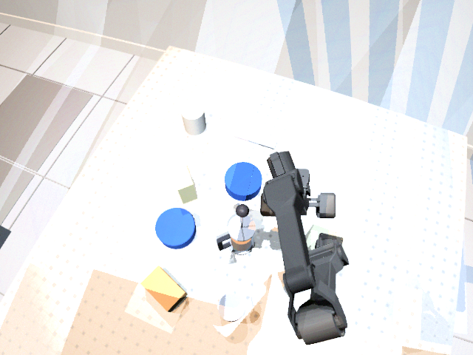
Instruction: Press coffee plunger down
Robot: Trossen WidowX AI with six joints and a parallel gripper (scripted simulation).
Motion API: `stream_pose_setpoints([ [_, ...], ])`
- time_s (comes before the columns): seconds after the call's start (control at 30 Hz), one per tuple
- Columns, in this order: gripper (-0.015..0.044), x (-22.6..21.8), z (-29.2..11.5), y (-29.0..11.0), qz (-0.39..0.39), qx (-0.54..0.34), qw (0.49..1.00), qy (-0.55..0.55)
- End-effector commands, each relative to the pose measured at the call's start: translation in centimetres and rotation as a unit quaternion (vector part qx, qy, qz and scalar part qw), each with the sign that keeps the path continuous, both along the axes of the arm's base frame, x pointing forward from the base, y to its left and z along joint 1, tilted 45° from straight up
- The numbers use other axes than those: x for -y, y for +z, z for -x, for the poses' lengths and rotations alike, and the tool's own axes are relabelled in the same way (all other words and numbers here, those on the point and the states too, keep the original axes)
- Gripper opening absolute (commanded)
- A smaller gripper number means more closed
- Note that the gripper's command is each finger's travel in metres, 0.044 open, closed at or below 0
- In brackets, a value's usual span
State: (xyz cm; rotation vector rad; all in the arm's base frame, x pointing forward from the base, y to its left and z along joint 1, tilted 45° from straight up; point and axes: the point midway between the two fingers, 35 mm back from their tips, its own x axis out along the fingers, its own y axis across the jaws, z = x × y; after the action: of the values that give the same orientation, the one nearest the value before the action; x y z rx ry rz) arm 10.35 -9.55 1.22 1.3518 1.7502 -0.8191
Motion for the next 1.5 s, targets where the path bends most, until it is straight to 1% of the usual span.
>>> stream_pose_setpoints([
  [0.0, 0.0426, 0.1, -0.1, 0.0, -0.001, 0.003, 1.000, 0.000],
  [0.03, 0.0440, 0.2, -0.2, 0.2, -0.002, 0.010, 1.000, 0.000],
  [0.17, 0.0440, 1.3, -1.1, 1.2, -0.009, 0.074, 0.997, 0.005],
  [0.27, 0.0440, 2.7, -2.2, 2.3, -0.004, 0.158, 0.987, 0.033],
  [0.3, 0.0440, 4.3, -2.5, 2.9, 0.021, 0.183, 0.982, 0.036],
  [0.43, 0.0440, 5.4, -3.7, 5.8, 0.025, 0.297, 0.952, 0.064],
  [0.53, 0.0440, 6.3, -4.7, 9.1, 0.047, 0.409, 0.907, 0.094],
  [0.6, 0.0440, 7.1, -5.3, 11.7, 0.081, 0.477, 0.869, 0.108],
  [0.67, 0.0440, 7.3, -5.4, 13.5, 0.106, 0.515, 0.840, 0.137],
  [0.8, 0.0440, 8.0, -6.1, 18.5, 0.169, 0.622, 0.747, 0.162],
  [0.87, 0.0440, 8.3, -6.2, 20.2, 0.197, 0.652, 0.713, 0.169],
  [0.93, 0.0440, 8.3, -6.3, 20.3, 0.200, 0.658, 0.706, 0.171],
  [1.03, 0.0440, 7.5, -6.4, 19.1, 0.196, 0.676, 0.687, 0.181],
  [1.23, 0.0440, 4.5, -6.6, 15.5, 0.199, 0.734, 0.618, 0.201],
  [1.47, 0.0440, 4.4, -6.7, 15.5, 0.201, 0.734, 0.616, 0.201],
])
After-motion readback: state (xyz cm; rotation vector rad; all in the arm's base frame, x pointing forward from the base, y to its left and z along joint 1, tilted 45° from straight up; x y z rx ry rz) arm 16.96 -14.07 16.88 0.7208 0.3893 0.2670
